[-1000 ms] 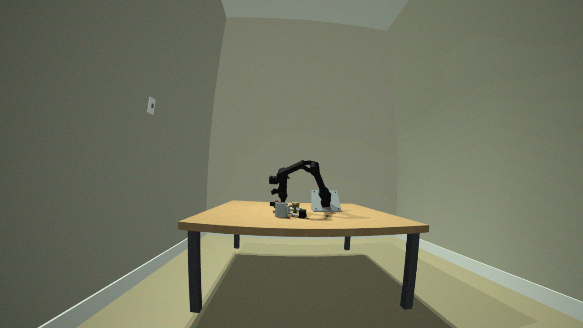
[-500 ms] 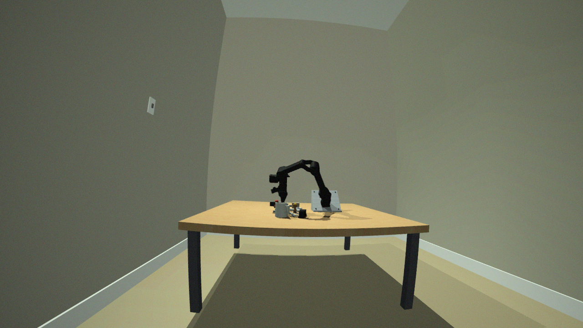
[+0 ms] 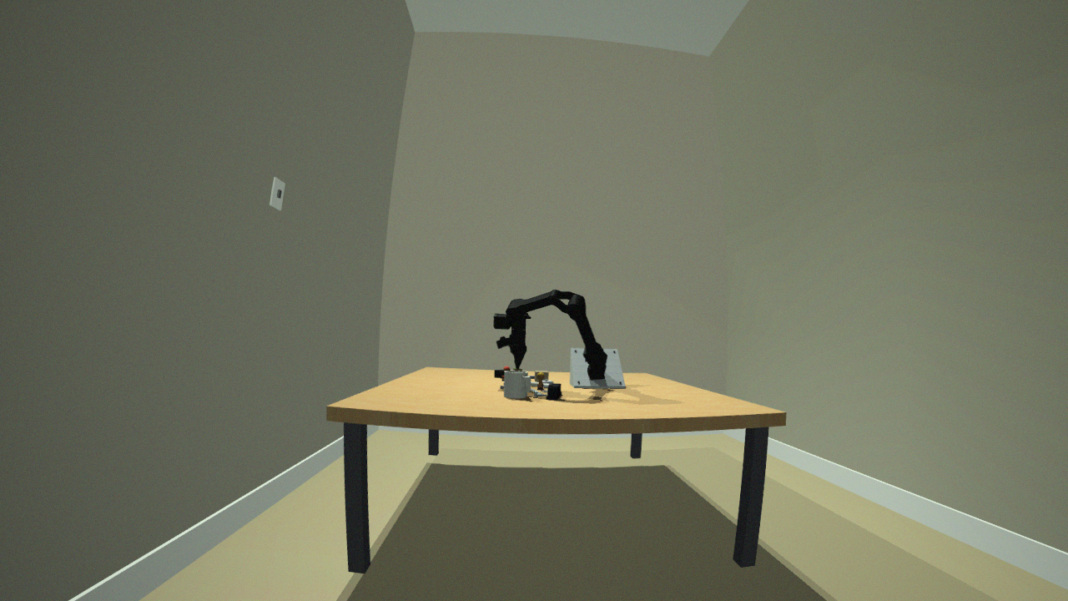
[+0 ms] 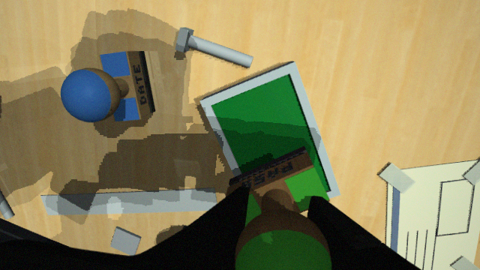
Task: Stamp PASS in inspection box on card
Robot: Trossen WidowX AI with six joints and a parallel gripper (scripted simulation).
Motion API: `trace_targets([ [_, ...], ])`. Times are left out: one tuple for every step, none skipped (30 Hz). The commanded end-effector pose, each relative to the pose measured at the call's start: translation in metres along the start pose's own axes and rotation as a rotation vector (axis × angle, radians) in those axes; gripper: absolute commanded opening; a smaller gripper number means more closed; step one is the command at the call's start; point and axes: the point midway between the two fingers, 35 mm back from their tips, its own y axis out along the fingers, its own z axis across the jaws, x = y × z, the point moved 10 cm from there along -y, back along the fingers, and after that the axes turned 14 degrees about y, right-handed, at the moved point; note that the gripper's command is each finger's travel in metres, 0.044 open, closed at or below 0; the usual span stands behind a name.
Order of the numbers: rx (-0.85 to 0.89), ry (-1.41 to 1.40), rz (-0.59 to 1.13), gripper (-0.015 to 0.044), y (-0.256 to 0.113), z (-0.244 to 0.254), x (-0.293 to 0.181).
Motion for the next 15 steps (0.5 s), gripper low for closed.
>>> trace_targets([
  [-0.006,-0.009,-0.003,0.0,-0.008,0.0,0.001],
  [-0.006,-0.009,-0.003,0.0,-0.01,0.0,0.001],
  [-0.006,-0.009,-0.003,0.0,-0.011,0.0,0.001],
  [-0.006,-0.009,-0.003,0.0,-0.013,0.0,0.001],
  [-0.006,-0.009,-0.003,0.0,-0.015,0.0,0.001],
  [-0.005,-0.009,-0.003,0.0,-0.016,0.0,0.0],
  [-0.005,-0.009,-0.003,0.0,-0.018,0.0,0.0],
  [-0.005,-0.009,-0.003,0.0,-0.018,0.0,0.0],
  [-0.005,-0.009,-0.003,0.0,-0.019,0.0,0.0],
  [-0.005,-0.013,-0.003,0.0,-0.019,0.0,0.0],
  [-0.006,-0.027,-0.003,0.0,-0.019,-0.002,0.001],
  [-0.006,-0.05,-0.003,0.0,-0.019,-0.004,0.001],
  [-0.007,-0.077,-0.004,0.0,-0.019,-0.007,0.002],
  [-0.008,-0.104,-0.004,0.0,-0.019,-0.011,0.002],
  [-0.008,-0.132,-0.004,0.0,-0.019,-0.014,0.003],
])
